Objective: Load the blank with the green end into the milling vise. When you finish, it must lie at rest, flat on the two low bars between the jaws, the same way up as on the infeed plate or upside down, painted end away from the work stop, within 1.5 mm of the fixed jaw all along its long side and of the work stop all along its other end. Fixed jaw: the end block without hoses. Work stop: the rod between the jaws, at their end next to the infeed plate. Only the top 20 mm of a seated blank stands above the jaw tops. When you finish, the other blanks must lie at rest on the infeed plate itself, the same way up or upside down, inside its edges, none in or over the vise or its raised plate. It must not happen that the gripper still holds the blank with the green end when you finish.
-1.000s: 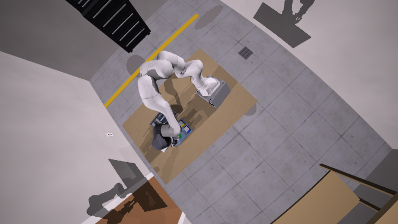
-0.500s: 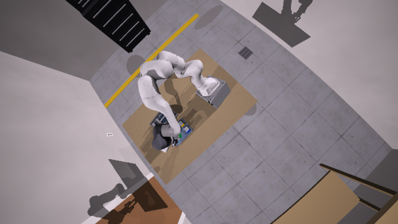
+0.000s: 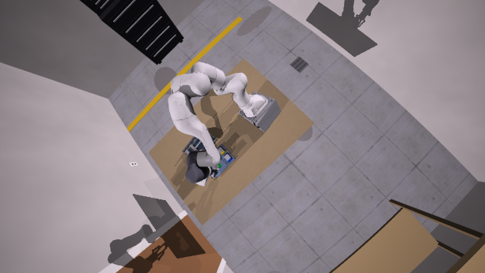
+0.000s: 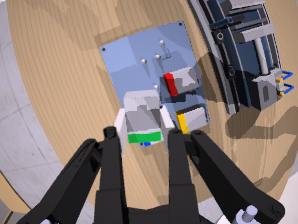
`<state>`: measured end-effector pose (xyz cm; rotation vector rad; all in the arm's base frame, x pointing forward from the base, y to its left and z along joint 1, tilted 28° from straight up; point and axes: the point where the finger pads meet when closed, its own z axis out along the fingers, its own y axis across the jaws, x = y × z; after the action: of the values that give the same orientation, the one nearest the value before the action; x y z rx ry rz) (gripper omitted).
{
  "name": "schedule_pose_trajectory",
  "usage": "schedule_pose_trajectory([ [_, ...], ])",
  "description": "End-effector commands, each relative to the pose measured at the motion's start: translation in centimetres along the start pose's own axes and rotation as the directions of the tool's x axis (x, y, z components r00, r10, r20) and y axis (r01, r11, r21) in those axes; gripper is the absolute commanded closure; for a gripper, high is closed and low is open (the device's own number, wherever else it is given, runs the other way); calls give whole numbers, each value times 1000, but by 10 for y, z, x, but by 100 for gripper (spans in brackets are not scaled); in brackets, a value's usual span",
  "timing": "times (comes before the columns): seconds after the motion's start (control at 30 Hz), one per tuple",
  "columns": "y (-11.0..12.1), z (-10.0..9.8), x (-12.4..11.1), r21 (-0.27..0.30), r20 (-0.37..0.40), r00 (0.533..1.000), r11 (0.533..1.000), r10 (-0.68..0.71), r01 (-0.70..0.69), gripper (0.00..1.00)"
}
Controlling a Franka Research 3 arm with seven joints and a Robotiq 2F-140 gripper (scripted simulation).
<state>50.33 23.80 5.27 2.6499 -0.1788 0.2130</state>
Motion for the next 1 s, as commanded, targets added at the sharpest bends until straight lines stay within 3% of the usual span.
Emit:
schedule_pose_trajectory([
  [0.0, -2, -3, 1, 6, 2, 992, 992, -129, 129, 100],
  [0.3, -1, -1, 1, 2, 0, 993, 993, -121, 121, 100],
  [0.43, -3, -4, 1, 6, -2, 954, 954, -301, 301, 100],
  [0.87, -1, -1, 1, 1, -2, 956, 956, -293, 293, 100],
  [0.97, -2, -3, 1, 5, -3, 907, 907, -422, 422, 100],
])
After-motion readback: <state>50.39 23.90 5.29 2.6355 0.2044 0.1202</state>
